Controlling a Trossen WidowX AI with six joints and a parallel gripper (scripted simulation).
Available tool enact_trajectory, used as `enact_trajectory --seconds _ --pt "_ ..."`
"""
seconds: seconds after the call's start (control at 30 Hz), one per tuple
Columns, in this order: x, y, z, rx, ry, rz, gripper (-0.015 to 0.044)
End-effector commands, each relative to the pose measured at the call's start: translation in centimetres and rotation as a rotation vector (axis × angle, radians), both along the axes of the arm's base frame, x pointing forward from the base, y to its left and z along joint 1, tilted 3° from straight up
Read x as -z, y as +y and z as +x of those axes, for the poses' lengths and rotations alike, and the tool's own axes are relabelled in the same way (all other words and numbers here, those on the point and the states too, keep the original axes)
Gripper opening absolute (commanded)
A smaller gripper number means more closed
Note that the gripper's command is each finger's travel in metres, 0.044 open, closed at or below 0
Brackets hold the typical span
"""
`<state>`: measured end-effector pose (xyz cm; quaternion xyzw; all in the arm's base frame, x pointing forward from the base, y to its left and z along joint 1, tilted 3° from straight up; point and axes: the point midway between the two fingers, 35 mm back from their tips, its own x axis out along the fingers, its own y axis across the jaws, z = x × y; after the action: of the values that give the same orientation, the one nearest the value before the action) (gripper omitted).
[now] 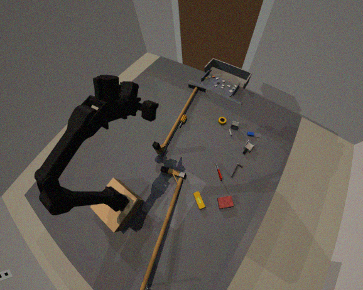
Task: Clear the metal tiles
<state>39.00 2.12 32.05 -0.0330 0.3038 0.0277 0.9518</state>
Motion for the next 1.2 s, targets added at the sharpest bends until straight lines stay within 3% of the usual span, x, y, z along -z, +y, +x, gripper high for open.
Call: enact_trajectory --seconds 0.0,1.17 --pt "-0.3 -0.2 -0.8 0.013 -0.02 0.006 0.044" --pt "-2.7 -1.6 -9.4 0.092 -0.274 0.056 0.044"
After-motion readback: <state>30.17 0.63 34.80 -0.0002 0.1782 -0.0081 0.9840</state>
